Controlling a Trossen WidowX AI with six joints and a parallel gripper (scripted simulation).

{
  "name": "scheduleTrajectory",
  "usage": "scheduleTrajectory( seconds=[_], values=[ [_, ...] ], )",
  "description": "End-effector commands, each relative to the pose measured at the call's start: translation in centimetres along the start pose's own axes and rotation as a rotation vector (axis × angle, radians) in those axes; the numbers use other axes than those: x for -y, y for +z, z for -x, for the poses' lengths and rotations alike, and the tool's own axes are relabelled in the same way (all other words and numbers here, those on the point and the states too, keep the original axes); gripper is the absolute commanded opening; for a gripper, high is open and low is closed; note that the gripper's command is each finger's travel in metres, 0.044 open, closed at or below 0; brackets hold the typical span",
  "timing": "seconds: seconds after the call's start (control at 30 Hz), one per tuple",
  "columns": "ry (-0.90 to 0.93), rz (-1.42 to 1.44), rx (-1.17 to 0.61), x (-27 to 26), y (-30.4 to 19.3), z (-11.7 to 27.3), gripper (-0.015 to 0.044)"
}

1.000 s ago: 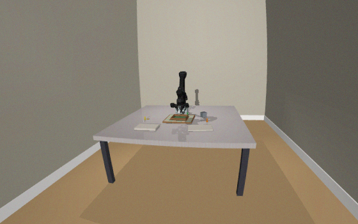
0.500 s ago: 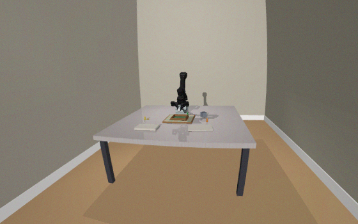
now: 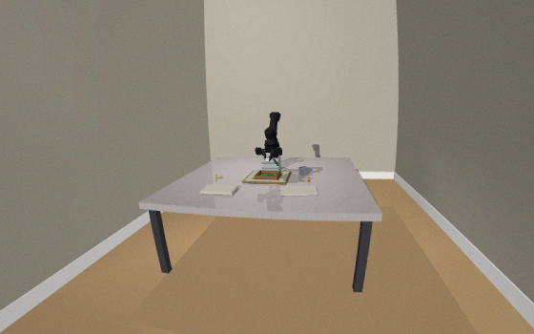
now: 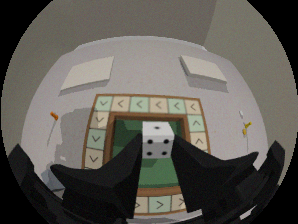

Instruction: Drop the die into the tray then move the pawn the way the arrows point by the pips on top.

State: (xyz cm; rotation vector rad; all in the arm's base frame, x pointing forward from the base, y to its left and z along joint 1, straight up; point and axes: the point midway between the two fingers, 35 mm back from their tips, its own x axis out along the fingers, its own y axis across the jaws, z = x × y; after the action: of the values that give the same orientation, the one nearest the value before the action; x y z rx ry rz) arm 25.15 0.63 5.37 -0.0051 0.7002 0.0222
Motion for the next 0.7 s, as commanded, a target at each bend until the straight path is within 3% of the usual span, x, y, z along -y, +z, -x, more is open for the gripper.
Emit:
scheduleTrajectory(
  seconds=[0.0,0.27,0.57,0.67],
  values=[
    [0.0,0.0,0.0,0.0,0.0,0.0,0.0],
    [0.0,0.0,0.0,0.0,0.0,0.0,0.0],
    [0.0,0.0,0.0,0.0,0.2,0.1,0.0236],
    [0.002,0.003,0.002,0.0,2.4,2.0,0.0315]
  ],
)
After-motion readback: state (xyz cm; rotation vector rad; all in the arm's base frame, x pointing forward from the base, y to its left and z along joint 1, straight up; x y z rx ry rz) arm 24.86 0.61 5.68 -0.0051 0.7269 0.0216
